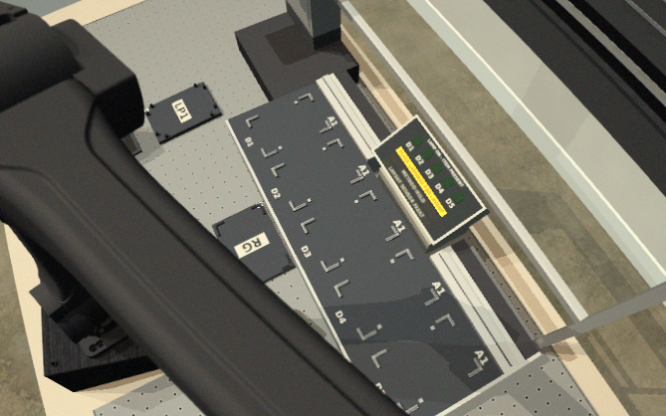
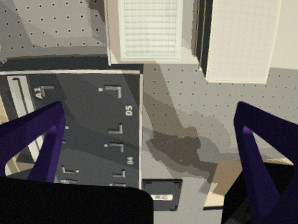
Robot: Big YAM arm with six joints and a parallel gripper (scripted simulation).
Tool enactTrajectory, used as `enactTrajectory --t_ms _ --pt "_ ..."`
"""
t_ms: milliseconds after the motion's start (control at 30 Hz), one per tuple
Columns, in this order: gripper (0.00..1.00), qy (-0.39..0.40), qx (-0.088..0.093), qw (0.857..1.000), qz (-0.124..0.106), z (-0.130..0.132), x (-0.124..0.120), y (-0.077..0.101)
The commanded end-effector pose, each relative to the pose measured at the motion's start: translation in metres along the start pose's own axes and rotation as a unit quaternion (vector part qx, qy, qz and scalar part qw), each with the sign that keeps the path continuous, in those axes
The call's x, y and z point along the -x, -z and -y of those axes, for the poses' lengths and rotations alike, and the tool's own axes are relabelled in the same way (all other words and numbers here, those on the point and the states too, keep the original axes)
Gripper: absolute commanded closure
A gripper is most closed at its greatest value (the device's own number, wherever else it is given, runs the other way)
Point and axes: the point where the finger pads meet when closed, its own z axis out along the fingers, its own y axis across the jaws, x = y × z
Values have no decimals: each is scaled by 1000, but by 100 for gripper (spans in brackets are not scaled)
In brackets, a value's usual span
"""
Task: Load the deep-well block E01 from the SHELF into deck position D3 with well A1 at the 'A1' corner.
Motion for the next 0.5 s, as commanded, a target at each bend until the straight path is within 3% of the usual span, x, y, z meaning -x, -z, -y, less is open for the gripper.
enactTrajectory --t_ms 0,33,67,133,167,233,267,467 --pt "0 15 12 999 29 -10 9 39" --pt "0 13 12 999 31 -8 9 44" --pt "0 10 7 1000 18 -4 3 34" --pt "0 10 7 1000 18 -4 3 34" --pt "0 4 -3 1000 -10 4 -1 8" --pt "0 5 -2 1000 -6 3 0 8" --pt "0 28 7 999 16 -6 -9 25" --pt "0 90 7 996 17 -5 -39 23"
